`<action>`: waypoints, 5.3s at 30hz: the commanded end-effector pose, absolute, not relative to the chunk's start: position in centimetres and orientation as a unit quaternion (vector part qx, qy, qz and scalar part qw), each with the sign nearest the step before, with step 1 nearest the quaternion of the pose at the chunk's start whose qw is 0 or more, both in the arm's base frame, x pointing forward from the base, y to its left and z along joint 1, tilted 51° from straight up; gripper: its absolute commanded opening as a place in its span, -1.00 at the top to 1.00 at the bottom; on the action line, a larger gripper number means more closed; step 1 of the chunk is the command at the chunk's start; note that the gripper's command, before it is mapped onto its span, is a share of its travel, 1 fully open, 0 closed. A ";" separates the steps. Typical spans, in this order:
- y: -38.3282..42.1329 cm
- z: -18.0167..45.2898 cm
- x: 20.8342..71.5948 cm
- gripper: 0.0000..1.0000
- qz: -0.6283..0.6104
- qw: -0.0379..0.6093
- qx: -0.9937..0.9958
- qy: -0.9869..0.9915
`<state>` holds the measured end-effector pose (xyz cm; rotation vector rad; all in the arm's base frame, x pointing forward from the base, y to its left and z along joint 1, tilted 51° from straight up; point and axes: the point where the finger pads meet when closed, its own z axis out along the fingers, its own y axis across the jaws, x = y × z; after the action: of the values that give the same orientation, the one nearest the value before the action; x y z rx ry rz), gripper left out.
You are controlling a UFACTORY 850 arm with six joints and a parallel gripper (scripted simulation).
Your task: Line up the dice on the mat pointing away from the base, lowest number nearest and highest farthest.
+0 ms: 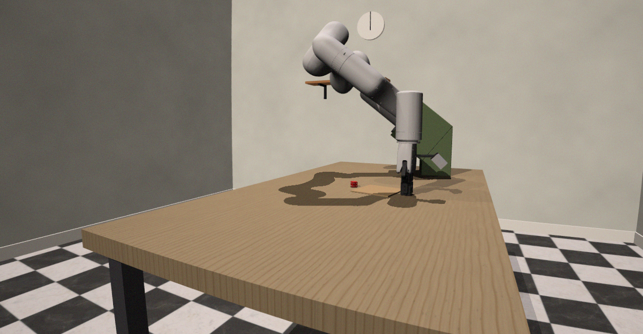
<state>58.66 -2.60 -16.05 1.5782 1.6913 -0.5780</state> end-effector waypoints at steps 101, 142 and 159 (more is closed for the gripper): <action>-2.3 -2.6 49.9 0.69 -0.232 0.365 0.601 0.672; -9.5 -8.6 52.0 0.69 -0.232 0.365 0.601 0.672; -9.5 -8.6 52.0 0.69 -0.232 0.365 0.601 0.672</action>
<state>51.91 -9.51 -8.63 1.5460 1.7279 -0.5987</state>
